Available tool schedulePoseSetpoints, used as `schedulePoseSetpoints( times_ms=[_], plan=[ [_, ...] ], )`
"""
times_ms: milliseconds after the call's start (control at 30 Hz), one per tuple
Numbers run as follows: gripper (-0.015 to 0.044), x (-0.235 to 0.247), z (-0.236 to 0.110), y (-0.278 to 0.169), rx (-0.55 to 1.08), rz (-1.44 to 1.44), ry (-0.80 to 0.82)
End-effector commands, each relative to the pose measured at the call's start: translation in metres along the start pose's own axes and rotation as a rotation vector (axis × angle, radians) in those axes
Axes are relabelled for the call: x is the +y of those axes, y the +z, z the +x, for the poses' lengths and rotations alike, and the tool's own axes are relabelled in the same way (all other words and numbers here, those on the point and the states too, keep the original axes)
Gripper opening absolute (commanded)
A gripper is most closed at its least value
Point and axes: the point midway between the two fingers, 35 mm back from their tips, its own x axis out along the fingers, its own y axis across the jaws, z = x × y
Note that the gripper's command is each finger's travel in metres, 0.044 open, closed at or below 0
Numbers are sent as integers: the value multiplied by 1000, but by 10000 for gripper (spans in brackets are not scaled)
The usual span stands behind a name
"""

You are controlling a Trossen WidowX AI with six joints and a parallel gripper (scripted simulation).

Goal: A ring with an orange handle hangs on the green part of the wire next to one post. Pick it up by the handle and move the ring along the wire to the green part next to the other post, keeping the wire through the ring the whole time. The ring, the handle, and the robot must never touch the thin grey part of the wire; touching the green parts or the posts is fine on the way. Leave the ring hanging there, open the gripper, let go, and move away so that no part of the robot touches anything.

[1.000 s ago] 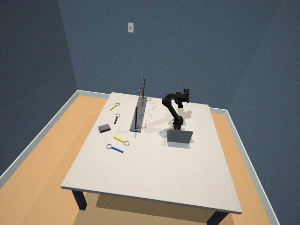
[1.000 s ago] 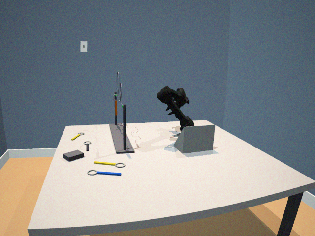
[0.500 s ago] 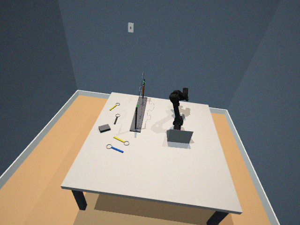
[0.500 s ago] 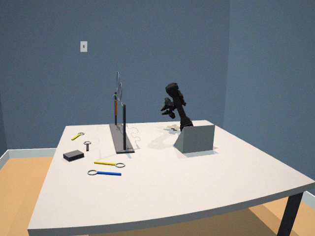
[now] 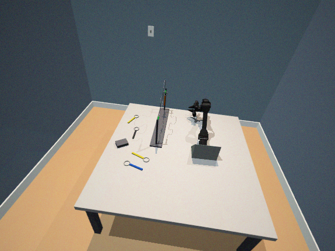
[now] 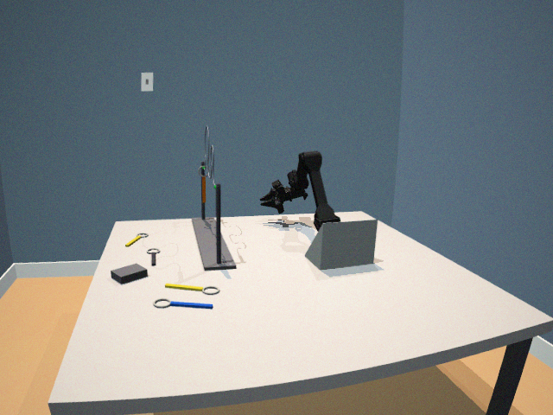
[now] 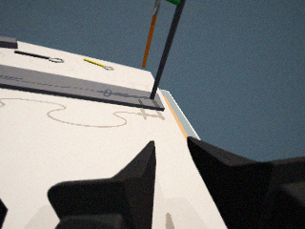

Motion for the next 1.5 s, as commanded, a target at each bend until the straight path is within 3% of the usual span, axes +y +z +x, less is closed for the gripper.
schedulePoseSetpoints(
  times_ms=[0, 467, 700, 967, 1467],
  plan=[
    [160, 2, 41, 2, -106, 89, 37],
    [160, 29, 157, 37, -372, 366, 184],
    [160, 28, 162, 42, -375, 370, 185],
    [160, 13, 192, 99, -378, 373, 180],
    [160, 12, 205, 105, -378, 374, 179]
  ],
)
